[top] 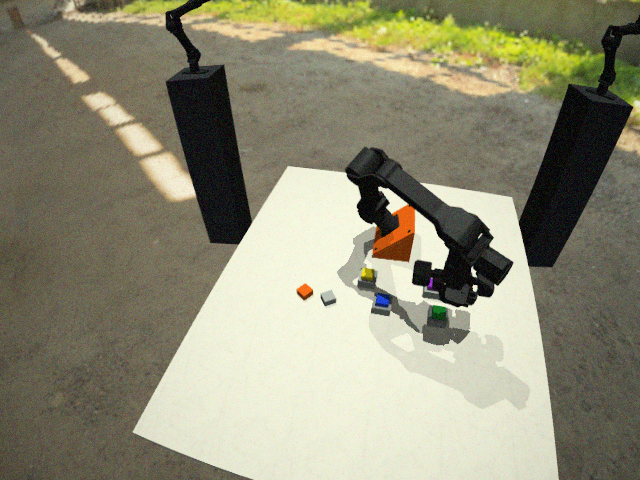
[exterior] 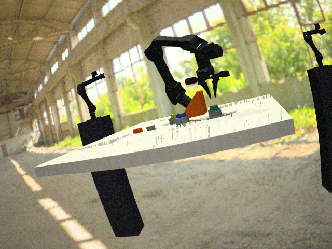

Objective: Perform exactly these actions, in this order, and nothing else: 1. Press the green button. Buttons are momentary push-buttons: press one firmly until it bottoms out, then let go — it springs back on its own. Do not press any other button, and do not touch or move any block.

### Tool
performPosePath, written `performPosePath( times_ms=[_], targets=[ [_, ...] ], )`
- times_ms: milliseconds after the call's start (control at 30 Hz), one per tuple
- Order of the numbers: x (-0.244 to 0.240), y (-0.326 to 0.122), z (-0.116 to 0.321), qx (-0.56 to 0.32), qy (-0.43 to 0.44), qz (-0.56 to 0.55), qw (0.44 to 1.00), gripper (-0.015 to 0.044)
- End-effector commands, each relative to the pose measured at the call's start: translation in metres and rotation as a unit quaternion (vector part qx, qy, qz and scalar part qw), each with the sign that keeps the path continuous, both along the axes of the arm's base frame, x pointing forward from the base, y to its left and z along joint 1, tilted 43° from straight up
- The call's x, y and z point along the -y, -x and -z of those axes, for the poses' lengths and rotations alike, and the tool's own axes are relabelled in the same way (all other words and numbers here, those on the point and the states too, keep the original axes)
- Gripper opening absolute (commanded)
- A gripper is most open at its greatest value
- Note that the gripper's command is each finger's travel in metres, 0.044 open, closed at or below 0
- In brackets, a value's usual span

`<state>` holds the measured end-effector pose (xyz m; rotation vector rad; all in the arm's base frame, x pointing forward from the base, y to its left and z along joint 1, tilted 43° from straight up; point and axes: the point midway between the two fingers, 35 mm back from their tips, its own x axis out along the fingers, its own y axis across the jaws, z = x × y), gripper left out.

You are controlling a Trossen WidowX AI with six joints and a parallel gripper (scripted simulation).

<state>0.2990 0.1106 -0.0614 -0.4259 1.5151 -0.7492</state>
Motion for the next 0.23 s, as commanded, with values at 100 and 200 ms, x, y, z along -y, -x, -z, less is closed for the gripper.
performPosePath(
  times_ms=[100,200],
  targets=[
    [-0.0631,0.0184,-0.0150,0.004,-0.006,-0.009,1.000,0.0256],
    [-0.0631,0.0184,-0.0150,0.004,-0.006,-0.009,1.000,0.0309]
  ],
)
